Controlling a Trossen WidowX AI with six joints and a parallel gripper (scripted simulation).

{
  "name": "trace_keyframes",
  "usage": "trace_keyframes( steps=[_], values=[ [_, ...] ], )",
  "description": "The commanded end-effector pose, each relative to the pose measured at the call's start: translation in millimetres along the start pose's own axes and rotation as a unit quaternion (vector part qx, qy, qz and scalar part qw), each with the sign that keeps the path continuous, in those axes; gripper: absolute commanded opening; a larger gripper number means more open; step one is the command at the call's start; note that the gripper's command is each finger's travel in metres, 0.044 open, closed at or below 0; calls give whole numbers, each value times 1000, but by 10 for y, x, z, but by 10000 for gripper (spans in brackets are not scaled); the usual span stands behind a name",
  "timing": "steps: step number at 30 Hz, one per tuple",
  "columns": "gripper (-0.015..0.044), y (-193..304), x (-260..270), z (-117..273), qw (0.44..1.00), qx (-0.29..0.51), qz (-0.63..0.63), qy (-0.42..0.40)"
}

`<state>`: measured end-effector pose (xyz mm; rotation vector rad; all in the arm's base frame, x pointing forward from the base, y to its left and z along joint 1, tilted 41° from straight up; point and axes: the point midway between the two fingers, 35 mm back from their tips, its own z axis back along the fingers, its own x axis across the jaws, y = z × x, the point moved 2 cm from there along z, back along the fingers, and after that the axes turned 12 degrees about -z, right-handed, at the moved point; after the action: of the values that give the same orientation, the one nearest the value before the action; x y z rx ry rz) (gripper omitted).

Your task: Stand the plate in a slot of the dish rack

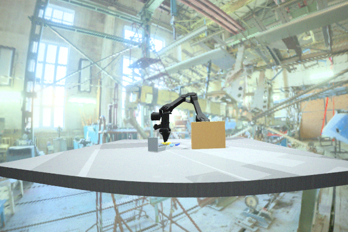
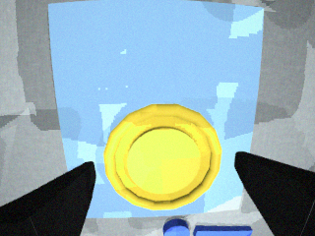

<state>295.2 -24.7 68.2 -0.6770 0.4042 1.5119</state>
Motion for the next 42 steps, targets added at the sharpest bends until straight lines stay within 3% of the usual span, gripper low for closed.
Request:
trace_keyframes(
  steps=[1,16,28,40,42],
  values=[
    [400,22,10,-106,1000,5,7,4],
    [396,27,6,-189,1000,5,7,5],
    [316,27,6,-189,1000,5,7,5],
    [1,-85,71,247,1000,5,7,-3],
    [0,-102,81,340,1000,6,7,-4]
  ],
)
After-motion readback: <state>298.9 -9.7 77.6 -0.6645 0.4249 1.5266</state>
